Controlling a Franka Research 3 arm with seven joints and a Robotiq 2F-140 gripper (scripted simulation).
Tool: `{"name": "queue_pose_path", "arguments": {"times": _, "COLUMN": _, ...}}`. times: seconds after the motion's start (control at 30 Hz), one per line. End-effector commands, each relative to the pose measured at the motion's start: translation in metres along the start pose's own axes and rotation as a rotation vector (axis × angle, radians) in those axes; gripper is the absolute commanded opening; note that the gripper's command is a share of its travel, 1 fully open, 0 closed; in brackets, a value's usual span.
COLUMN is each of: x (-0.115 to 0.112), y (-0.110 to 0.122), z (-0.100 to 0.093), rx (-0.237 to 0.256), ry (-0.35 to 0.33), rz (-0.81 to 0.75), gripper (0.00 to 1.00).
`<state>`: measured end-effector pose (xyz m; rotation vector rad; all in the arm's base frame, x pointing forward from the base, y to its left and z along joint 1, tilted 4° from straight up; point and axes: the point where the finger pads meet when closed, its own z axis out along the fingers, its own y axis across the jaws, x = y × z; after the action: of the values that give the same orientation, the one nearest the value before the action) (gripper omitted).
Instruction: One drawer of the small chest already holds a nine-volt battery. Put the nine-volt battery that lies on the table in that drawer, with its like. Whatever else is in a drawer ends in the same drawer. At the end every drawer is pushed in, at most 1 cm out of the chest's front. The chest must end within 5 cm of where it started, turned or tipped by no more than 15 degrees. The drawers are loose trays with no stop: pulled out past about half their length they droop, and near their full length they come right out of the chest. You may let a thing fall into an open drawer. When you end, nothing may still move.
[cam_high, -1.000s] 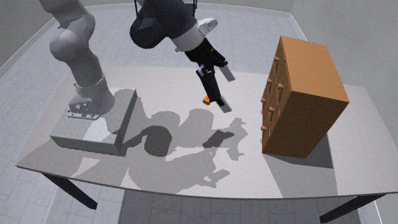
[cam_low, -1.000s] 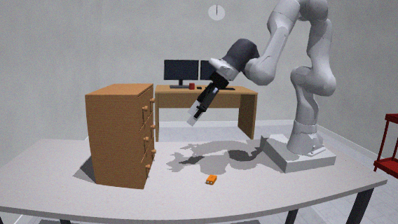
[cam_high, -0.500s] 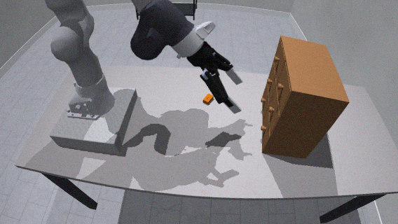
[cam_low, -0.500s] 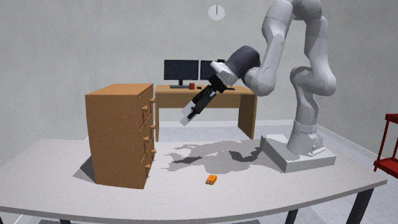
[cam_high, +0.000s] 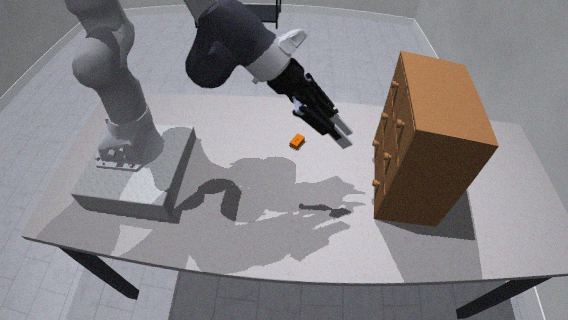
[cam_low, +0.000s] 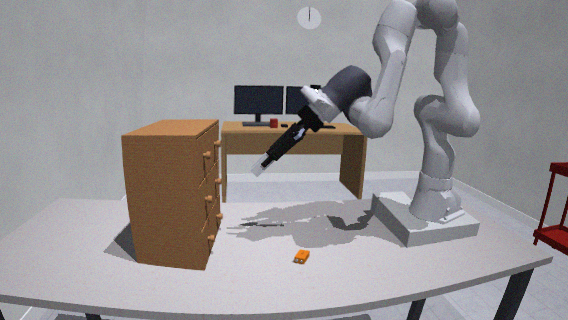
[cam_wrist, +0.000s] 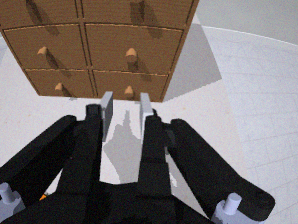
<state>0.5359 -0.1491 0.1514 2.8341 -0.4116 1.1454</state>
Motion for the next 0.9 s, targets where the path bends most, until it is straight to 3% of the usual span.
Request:
{"name": "queue_pose_path", "arguments": {"times": 0.0, "x": 0.002, "y": 0.001, "z": 0.0, "rx": 0.003, "ry": 0.005, "rz": 0.024, "gripper": 0.2}}
{"name": "queue_pose_path", "arguments": {"times": 0.33, "x": 0.001, "y": 0.001, "z": 0.003, "rx": 0.002, "ry": 0.005, "rz": 0.024, "gripper": 0.2}}
{"name": "queue_pose_path", "arguments": {"times": 0.63, "x": -0.008, "y": 0.001, "z": 0.025, "rx": 0.002, "ry": 0.005, "rz": 0.024, "gripper": 0.2}}
{"name": "queue_pose_path", "arguments": {"times": 0.87, "x": -0.026, "y": 0.0, "z": 0.073, "rx": 0.003, "ry": 0.005, "rz": 0.024, "gripper": 0.2}}
